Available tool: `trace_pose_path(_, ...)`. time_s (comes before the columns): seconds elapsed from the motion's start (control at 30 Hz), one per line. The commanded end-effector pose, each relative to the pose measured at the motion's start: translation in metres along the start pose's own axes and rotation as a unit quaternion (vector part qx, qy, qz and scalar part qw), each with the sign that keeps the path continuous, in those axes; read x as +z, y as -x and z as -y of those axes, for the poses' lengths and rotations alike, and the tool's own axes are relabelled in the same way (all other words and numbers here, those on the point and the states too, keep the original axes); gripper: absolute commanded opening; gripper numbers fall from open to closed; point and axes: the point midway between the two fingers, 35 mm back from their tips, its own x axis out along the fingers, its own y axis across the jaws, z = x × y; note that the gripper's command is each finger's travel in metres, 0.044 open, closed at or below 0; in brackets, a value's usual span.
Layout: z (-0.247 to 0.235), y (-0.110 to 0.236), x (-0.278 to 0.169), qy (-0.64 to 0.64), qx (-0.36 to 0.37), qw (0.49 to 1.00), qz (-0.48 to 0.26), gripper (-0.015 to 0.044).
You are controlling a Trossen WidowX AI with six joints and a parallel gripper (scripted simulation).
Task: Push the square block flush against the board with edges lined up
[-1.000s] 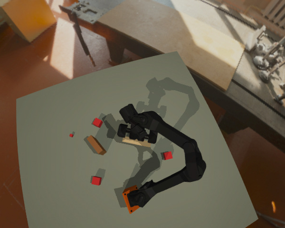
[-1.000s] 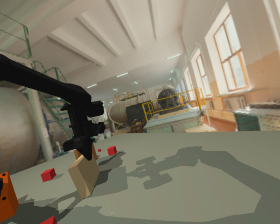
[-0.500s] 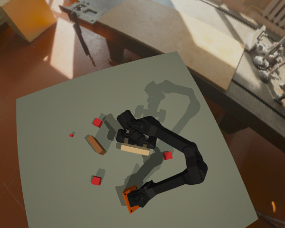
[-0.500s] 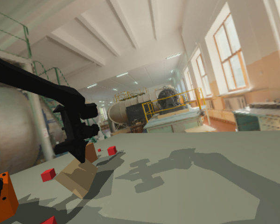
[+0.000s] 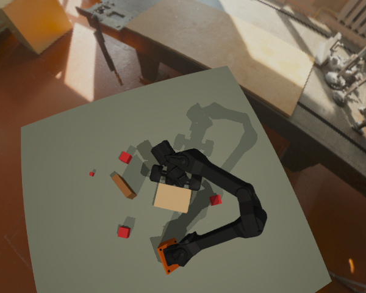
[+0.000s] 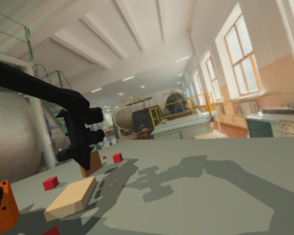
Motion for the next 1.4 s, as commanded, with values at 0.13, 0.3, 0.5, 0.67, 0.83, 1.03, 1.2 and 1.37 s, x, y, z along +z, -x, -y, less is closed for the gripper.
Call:
trace_pose_path(0.13,-0.001,0.0,0.013,0.003,0.0,1.0,0.0,0.0)
trace_pose_path(0.3,-0.001,0.0,0.021,0.002,0.0,1.0,0.0,0.0)
trace_pose_path(0.5,-0.001,-0.001,0.031,0.002,0.0,1.0,0.0,0.0)
trace_pose_path(0.67,0.0,-0.001,0.038,0.002,-0.001,1.0,0.0,0.0)
trace_pose_path(0.83,-0.001,0.041,0.034,0.002,0.001,1.0,-0.001,0.0)
trace_pose_path(1.03,-0.001,0.049,0.033,0.003,0.0,1.0,-0.001,0.0)
trace_pose_path(1.2,-0.001,0.049,0.033,0.003,0.0,1.0,-0.001,0.0)
trace_pose_path(1.37,-0.001,0.049,0.033,0.003,0.0,1.0,-0.001,0.0)
